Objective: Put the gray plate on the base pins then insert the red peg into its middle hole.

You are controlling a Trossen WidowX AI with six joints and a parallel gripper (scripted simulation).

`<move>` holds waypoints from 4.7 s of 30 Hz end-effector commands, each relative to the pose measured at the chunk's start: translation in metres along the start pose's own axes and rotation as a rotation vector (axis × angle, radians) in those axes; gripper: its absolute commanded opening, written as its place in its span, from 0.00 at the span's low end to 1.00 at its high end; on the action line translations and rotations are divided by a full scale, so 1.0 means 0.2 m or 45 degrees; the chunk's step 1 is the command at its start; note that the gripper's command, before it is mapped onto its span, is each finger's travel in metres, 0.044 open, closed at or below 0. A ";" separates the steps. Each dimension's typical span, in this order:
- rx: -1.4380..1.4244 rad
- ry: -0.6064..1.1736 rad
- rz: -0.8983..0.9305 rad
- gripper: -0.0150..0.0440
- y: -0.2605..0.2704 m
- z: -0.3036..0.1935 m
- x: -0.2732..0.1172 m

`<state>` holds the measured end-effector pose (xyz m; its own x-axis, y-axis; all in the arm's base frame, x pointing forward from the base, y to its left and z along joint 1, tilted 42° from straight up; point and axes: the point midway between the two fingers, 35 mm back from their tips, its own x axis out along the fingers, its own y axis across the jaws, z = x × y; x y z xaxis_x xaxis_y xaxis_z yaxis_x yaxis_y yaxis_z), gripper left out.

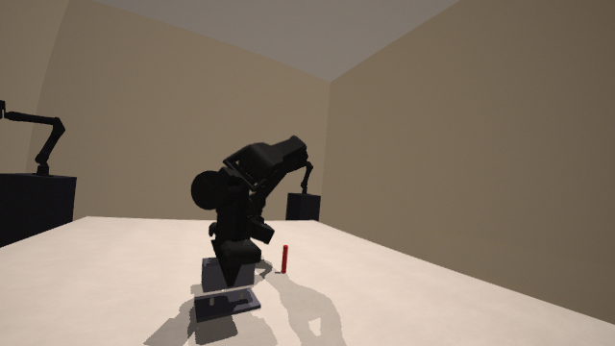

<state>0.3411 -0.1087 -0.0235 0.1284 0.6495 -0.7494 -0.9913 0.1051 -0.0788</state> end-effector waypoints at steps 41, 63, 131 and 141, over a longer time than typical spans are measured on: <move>0.001 -0.004 0.005 0.83 0.00 0.00 0.15; 0.011 -0.001 0.007 1.00 -0.01 -0.02 -0.44; 3.542 0.013 0.023 1.00 0.45 0.90 -0.19; 3.542 0.012 0.022 1.00 0.45 0.89 -0.11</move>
<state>0.2547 0.0186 0.1067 0.1220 0.6555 -0.7453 0.9354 0.1751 0.3072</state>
